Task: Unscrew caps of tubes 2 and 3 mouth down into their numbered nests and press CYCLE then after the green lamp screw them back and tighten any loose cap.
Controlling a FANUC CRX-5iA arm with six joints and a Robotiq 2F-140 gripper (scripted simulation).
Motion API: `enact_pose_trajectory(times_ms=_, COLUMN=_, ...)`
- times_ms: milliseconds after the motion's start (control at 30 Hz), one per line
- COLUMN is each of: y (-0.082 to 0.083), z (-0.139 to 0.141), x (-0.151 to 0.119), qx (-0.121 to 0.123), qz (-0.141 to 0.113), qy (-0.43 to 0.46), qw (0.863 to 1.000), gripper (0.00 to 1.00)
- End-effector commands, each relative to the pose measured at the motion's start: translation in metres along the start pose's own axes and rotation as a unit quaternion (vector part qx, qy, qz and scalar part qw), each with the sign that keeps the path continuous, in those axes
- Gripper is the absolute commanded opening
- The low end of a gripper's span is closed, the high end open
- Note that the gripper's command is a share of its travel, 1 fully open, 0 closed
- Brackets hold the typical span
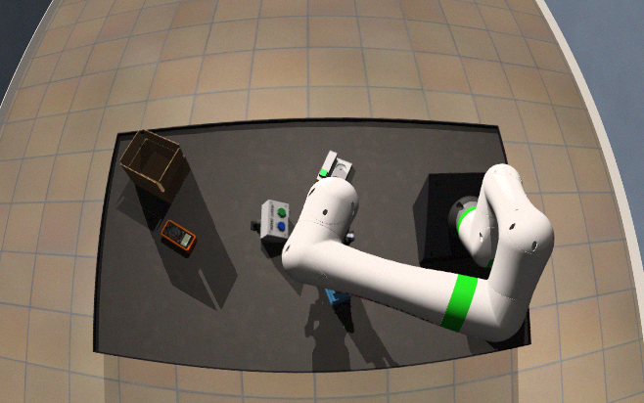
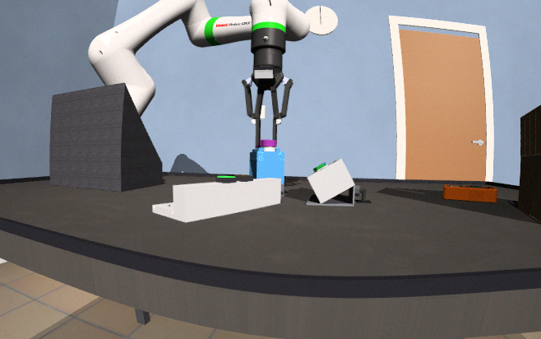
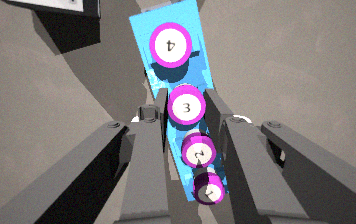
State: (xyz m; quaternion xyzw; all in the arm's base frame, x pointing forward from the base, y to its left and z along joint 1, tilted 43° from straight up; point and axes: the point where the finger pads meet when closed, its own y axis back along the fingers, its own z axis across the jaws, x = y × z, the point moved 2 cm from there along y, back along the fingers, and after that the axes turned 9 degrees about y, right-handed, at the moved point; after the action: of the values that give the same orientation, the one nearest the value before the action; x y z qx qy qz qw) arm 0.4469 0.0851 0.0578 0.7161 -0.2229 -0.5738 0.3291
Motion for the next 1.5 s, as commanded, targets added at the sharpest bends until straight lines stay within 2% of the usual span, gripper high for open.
enact_pose_trajectory(times_ms=0, y=0.0007, z=-0.0004, x=0.0002, qx=-0.001, qz=0.002, qy=-0.063, qw=0.998, gripper=0.30)
enact_pose_trajectory(times_ms=133, y=0.0007, z=-0.0004, x=0.0002, qx=-0.001, qz=0.002, qy=-0.063, qw=0.998, gripper=0.30)
enact_pose_trajectory(times_ms=167, y=0.0000, z=-0.0004, x=0.0002, qx=-0.001, qz=0.002, qy=-0.063, qw=0.998, gripper=0.41)
enact_pose_trajectory(times_ms=567, y=0.0001, z=-0.0005, x=0.0002, qx=-0.001, qz=0.002, qy=-0.063, qw=0.998, gripper=0.41)
enact_pose_trajectory(times_ms=733, y=0.0010, z=-0.0004, x=0.0001, qx=-0.001, qz=0.002, qy=0.037, qw=0.999, gripper=0.41)
enact_pose_trajectory(times_ms=800, y=0.0010, z=-0.0004, x=0.0001, qx=-0.001, qz=0.002, qy=0.037, qw=0.999, gripper=0.41)
enact_pose_trajectory(times_ms=867, y=0.0010, z=-0.0004, x=0.0001, qx=-0.001, qz=0.002, qy=0.077, qw=0.997, gripper=0.41)
enact_pose_trajectory(times_ms=1067, y=0.0010, z=-0.0004, x=0.0001, qx=-0.001, qz=0.002, qy=0.196, qw=0.981, gripper=0.41)
enact_pose_trajectory(times_ms=1300, y=0.0010, z=-0.0004, x=0.0001, qx=-0.002, qz=0.002, qy=0.331, qw=0.944, gripper=0.41)
enact_pose_trajectory(times_ms=1367, y=0.0010, z=-0.0004, x=0.0001, qx=-0.002, qz=0.002, qy=0.331, qw=0.944, gripper=0.41)
enact_pose_trajectory(times_ms=1467, y=0.0010, z=-0.0004, x=0.0001, qx=-0.002, qz=0.002, qy=0.385, qw=0.923, gripper=0.41)
